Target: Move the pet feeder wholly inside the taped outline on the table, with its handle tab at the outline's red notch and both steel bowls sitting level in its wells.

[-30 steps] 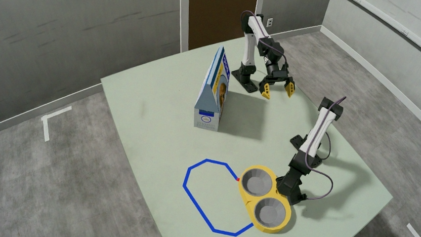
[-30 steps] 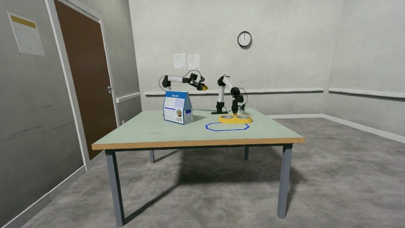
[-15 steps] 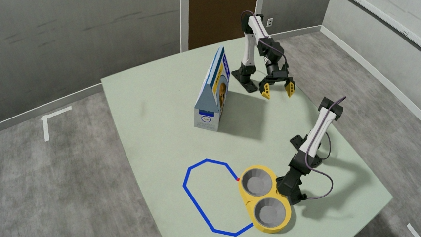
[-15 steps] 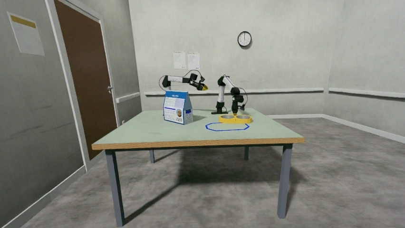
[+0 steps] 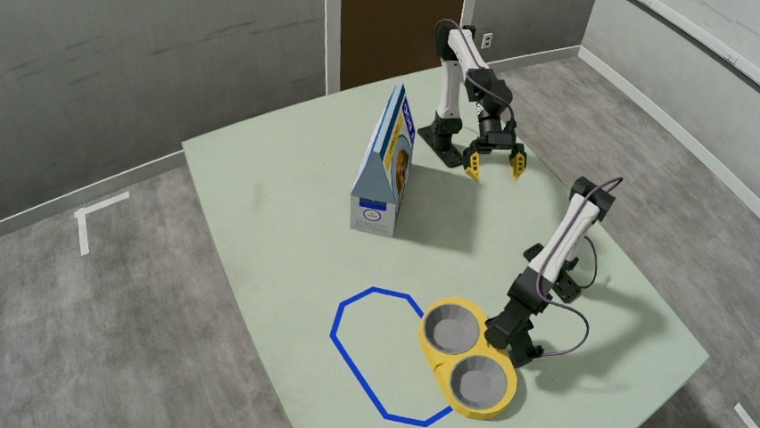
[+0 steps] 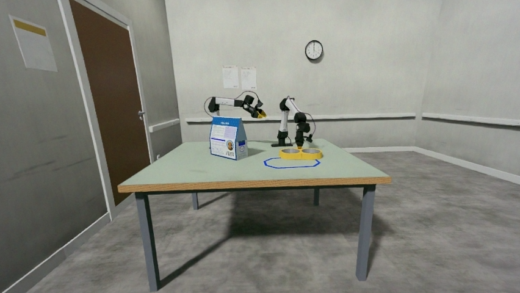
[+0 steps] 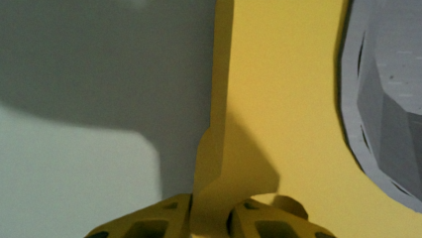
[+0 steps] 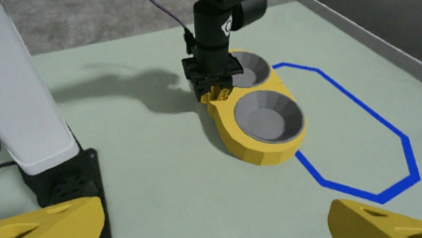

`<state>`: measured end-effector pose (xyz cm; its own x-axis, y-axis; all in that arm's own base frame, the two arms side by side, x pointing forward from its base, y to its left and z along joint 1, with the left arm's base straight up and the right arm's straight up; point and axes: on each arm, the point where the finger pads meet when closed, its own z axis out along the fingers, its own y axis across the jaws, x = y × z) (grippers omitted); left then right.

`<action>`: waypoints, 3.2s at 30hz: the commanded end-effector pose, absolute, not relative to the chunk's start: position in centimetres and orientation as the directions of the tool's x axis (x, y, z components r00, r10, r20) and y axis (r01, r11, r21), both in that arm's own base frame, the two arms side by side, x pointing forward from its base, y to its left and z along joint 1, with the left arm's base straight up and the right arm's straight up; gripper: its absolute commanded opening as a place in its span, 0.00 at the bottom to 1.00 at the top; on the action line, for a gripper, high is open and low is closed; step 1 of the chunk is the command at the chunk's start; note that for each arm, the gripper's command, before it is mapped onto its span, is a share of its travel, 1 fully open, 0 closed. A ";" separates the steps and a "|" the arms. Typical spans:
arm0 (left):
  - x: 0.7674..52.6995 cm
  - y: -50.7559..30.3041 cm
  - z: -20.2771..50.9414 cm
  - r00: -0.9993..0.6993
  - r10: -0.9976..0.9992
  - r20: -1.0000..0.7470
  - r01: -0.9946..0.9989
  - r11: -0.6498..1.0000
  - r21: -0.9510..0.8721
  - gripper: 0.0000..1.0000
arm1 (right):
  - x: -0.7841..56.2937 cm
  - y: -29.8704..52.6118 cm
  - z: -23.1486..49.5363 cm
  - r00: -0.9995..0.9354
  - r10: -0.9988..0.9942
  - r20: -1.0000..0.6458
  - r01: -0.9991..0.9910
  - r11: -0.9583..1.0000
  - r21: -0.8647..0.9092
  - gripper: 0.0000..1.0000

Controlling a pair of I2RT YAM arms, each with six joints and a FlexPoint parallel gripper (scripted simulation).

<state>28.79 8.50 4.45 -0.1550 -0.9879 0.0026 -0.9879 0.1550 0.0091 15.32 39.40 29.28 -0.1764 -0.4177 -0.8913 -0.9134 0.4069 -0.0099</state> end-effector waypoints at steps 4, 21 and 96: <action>31.1 7.1 4.4 -0.115 -0.993 0.005 -0.993 0.115 -0.004 0.06 | 15.8 38.4 28.2 -0.210 -0.441 -0.872 -0.891 0.454 -0.015 1.00; 31.6 6.9 4.3 -0.127 -0.992 -0.005 -0.992 0.127 -0.012 0.06 | 15.9 38.6 29.1 -0.198 -0.414 -0.888 -0.892 0.453 -0.012 1.00; 42.4 -3.9 4.0 0.025 -1.000 0.001 -1.000 -0.025 0.001 0.06 | 20.5 36.7 25.5 -0.249 -0.349 -0.903 -0.807 0.591 -0.005 1.00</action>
<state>41.82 -3.30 4.45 0.0298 -0.9996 0.0002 -0.9996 -0.0298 0.0020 20.34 36.71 24.08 -0.2646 -0.3870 -0.8833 -0.8101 0.5862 -0.0142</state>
